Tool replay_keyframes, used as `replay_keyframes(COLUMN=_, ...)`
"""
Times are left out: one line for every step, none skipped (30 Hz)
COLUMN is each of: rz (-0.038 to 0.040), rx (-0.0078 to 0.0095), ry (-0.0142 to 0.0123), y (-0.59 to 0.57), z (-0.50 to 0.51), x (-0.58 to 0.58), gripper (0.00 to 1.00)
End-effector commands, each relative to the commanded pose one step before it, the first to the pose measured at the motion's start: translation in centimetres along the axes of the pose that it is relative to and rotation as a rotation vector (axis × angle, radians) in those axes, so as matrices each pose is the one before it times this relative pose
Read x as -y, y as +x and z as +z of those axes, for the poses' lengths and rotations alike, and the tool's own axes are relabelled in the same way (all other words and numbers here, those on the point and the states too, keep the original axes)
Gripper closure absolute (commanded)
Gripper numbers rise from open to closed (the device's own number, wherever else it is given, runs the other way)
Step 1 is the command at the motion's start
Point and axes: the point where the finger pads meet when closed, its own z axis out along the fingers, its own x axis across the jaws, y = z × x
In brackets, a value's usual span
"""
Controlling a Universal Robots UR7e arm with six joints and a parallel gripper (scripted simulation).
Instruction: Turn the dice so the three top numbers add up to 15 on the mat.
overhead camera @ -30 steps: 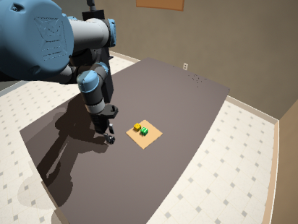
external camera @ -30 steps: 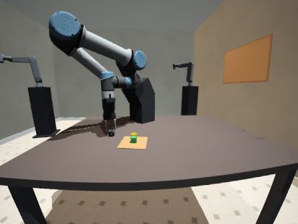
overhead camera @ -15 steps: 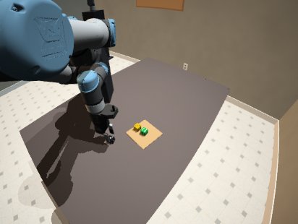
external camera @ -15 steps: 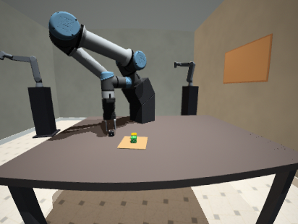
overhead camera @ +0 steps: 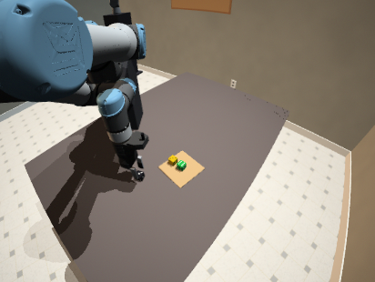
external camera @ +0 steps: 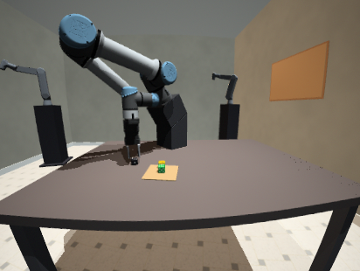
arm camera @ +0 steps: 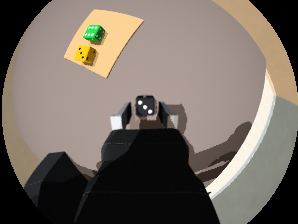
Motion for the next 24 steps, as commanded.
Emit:
replay_keyframes(rz=-0.00012, rx=-0.00078, ry=0.00039, y=0.021, z=-0.002, x=0.016, gripper=0.13)
replay_keyframes(rz=0.00000, rx=0.00000, ry=0.00000, y=0.000, z=0.000, x=0.000, gripper=0.13)
replay_keyframes(rz=0.00000, rx=0.00000, ry=0.00000, y=0.000, z=0.035, x=0.000, gripper=0.13)
replay_keyframes(rz=0.00000, rx=0.00000, ry=0.00000, y=0.000, z=0.054, x=0.000, gripper=0.13)
replay_keyframes(rz=0.00000, rx=0.00000, ry=0.00000, y=0.000, z=0.074, x=0.000, gripper=0.13)
replay_keyframes(rz=0.00000, rx=0.00000, ry=0.00000, y=0.000, z=0.095, x=0.000, gripper=0.13)
replay_keyframes(rz=0.00000, rx=0.00000, ry=0.00000, y=-0.001, z=0.116, x=0.000, gripper=0.13)
replay_keyframes(rz=0.00000, rx=0.00000, ry=0.00000, y=0.000, z=0.138, x=0.000, gripper=0.13)
replay_keyframes(rz=0.00000, rx=0.00000, ry=0.00000, y=0.000, z=0.158, x=0.000, gripper=0.13)
replay_keyframes(rz=0.00000, rx=0.00000, ry=0.00000, y=-0.001, z=0.175, x=0.000, gripper=0.13)
replay_keyframes(rz=0.00000, rx=0.00000, ry=0.00000, y=0.001, z=0.193, x=0.000, gripper=0.13)
replay_keyframes(rz=0.00000, rx=0.00000, ry=0.00000, y=0.000, z=0.205, x=0.000, gripper=0.13)
replay_keyframes(rz=0.00000, rx=0.00000, ry=0.00000, y=0.000, z=0.216, x=0.000, gripper=0.13)
replay_keyframes(rz=0.00000, rx=0.00000, ry=0.00000, y=0.000, z=0.222, x=0.000, gripper=0.13)
replay_keyframes(rz=0.00000, rx=0.00000, ry=0.00000, y=0.000, z=0.226, x=0.000, gripper=0.13)
replay_keyframes(rz=0.00000, rx=0.00000, ry=0.00000, y=0.000, z=0.224, x=0.000, gripper=0.13)
replay_keyframes(rz=0.00000, rx=0.00000, ry=0.00000, y=0.000, z=0.219, x=0.000, gripper=0.13)
replay_keyframes(rz=0.00000, rx=0.00000, ry=0.00000, y=0.000, z=0.000, x=0.000, gripper=0.13)
replay_keyframes(rz=0.00000, rx=0.00000, ry=0.00000, y=0.000, z=0.000, x=0.000, gripper=0.13)
replay_keyframes(rz=0.00000, rx=0.00000, ry=0.00000, y=0.000, z=0.209, x=0.000, gripper=0.13)
replay_keyframes(rz=0.00000, rx=0.00000, ry=0.00000, y=0.000, z=0.196, x=0.000, gripper=0.13)
replay_keyframes(rz=0.00000, rx=0.00000, ry=0.00000, y=0.000, z=0.180, x=0.000, gripper=0.13)
replay_keyframes(rz=0.00000, rx=0.00000, ry=0.00000, y=-0.001, z=0.158, x=0.000, gripper=0.13)
replay_keyframes(rz=0.00000, rx=0.00000, ry=0.00000, y=0.000, z=0.137, x=0.000, gripper=0.13)
